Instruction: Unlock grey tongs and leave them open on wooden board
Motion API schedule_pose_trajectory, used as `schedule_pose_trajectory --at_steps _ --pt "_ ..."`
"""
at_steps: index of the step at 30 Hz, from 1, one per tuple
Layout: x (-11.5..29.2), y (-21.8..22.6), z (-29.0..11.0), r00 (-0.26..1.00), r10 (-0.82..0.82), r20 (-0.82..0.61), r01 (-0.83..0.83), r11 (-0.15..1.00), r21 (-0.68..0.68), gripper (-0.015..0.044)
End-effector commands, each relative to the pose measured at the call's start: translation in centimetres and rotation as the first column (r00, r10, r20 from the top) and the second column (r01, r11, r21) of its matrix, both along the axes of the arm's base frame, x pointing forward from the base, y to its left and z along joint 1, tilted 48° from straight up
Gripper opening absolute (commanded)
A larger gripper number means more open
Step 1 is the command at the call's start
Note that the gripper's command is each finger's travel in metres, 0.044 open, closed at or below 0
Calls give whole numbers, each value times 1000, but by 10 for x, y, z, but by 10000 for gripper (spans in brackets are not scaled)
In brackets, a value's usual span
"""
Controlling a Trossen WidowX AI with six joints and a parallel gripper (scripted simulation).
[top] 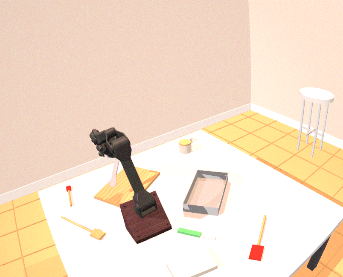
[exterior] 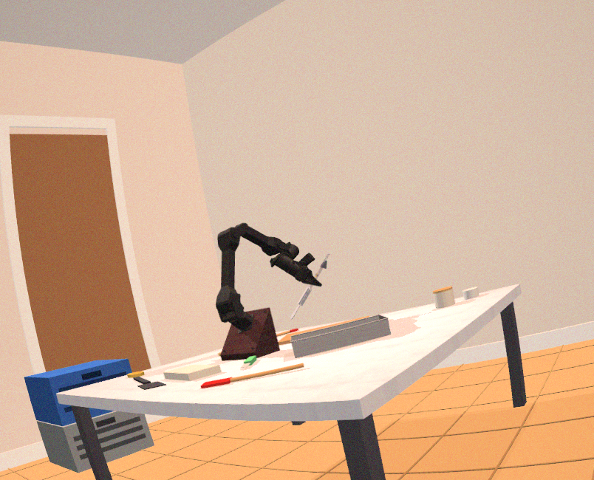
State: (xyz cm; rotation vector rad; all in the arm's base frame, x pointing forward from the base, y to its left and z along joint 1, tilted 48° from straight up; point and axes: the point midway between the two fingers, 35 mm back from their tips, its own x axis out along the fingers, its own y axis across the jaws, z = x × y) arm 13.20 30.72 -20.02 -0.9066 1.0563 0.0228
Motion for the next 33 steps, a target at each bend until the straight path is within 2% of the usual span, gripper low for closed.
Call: schedule_pose_trajectory --at_steps 1,17,33 --pt "-2 5 9 997 48 68 -51 998 47 -150" --pt "-15 9 43 933 180 310 -244 953 180 -150" --pt "-15 9 43 932 181 313 -246 952 181 -150"
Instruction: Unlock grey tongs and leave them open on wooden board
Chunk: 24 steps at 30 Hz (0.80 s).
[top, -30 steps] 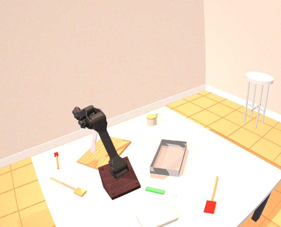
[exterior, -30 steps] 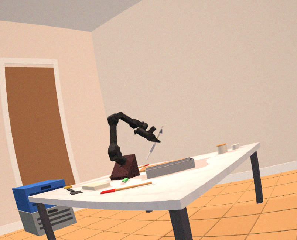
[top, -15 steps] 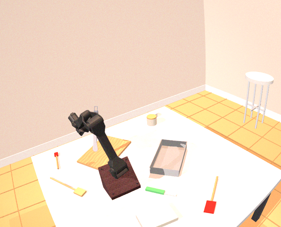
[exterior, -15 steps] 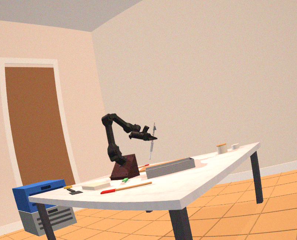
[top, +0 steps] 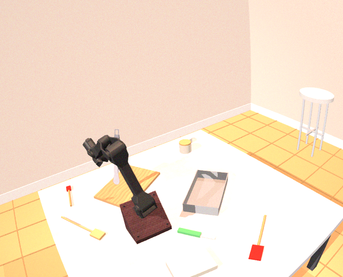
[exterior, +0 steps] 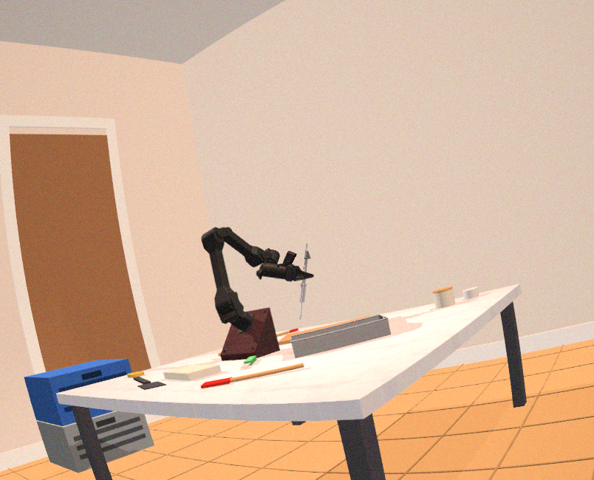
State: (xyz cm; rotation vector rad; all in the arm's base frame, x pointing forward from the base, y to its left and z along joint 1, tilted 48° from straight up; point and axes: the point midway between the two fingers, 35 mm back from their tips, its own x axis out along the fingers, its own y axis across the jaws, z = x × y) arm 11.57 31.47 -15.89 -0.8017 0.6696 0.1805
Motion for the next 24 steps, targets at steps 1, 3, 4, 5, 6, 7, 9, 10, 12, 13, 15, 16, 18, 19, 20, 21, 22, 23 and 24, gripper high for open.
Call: schedule_pose_trajectory --at_steps 1,3,4,5,6,7,9,10,12,13,15,16,18,19,20,21,22,23,24 --pt "1 1 2 1000 -1 9 0 1000 9 -150" --pt "1 1 2 1000 -1 9 0 1000 9 -150" --pt "1 1 2 1000 -1 9 0 1000 9 -150" --pt "1 1 2 1000 -1 9 0 1000 9 -150" --pt "1 1 2 1000 -1 9 0 1000 9 -150" --pt "1 1 2 1000 -1 9 0 1000 9 -150" --pt "1 1 2 1000 -1 9 0 1000 9 -150" --pt "1 1 2 1000 -1 9 0 1000 9 -150" --pt "1 1 2 1000 -1 9 0 1000 9 -150" --pt "1 1 2 1000 -1 9 0 1000 9 -150" --pt "1 1 2 1000 -1 9 0 1000 9 -150" --pt "1 1 2 1000 -1 9 0 1000 9 -150" --pt "1 1 2 1000 -1 9 0 1000 9 -150" --pt "1 1 2 1000 -1 9 0 1000 9 -150" --pt "1 1 2 1000 -1 9 0 1000 9 -150" --pt "1 1 1 1000 -2 7 2 1000 7 -150" --pt "1 1 1 1000 -5 3 5 1000 4 -150" --pt "2 1 0 1000 -9 -3 9 1000 -1 -150" --pt "2 1 -2 1000 -15 -11 15 1000 -8 -150"
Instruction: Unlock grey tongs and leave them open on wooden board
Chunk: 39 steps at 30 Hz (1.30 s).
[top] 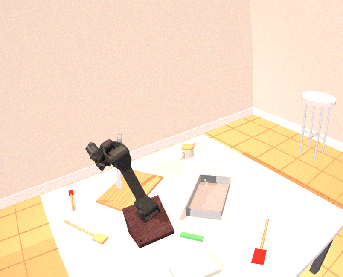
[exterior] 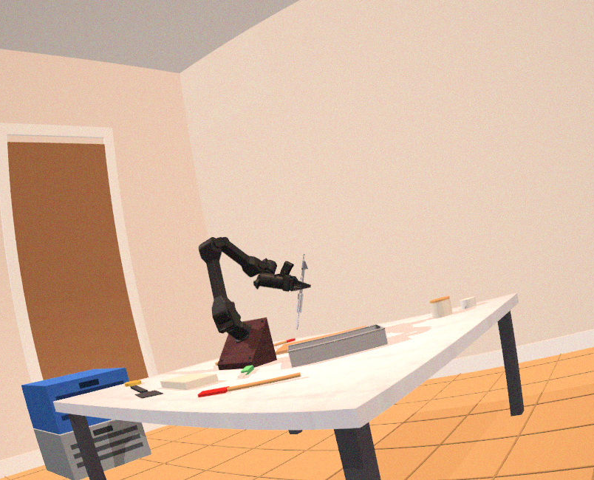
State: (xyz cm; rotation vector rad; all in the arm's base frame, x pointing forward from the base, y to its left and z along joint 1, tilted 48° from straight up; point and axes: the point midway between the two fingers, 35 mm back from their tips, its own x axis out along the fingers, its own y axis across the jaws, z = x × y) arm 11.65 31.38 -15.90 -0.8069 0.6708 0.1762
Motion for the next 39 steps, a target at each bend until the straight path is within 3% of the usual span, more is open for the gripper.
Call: schedule_pose_trajectory --at_steps 1,20,39 --pt "2 2 -4 1000 -20 -22 20 1000 -10 -150" --pt "17 -4 -37 943 -228 -242 179 962 -207 -150" --pt "23 -17 -53 780 -474 -408 311 860 -405 -150"
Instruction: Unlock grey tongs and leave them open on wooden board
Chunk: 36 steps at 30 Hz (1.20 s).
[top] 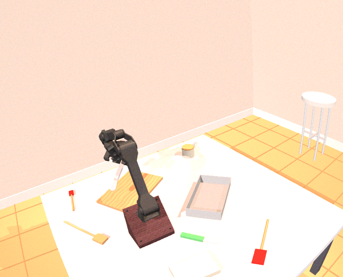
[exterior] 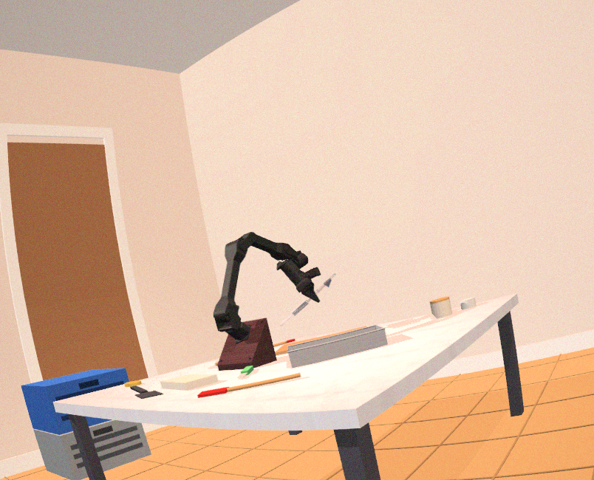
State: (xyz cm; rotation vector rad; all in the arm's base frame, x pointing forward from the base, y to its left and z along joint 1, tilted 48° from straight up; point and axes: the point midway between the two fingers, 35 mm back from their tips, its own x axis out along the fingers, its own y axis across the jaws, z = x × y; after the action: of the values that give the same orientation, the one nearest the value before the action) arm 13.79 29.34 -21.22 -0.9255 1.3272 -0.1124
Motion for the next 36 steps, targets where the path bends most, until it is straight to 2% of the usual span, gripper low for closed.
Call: schedule_pose_trajectory --at_steps 1,22,36 --pt "2 3 0 998 -47 -48 47 999 -14 -150" --pt "2 -12 5 895 -353 -272 308 931 -195 -150" --pt "2 -15 1 890 -362 -278 316 928 -198 -150"
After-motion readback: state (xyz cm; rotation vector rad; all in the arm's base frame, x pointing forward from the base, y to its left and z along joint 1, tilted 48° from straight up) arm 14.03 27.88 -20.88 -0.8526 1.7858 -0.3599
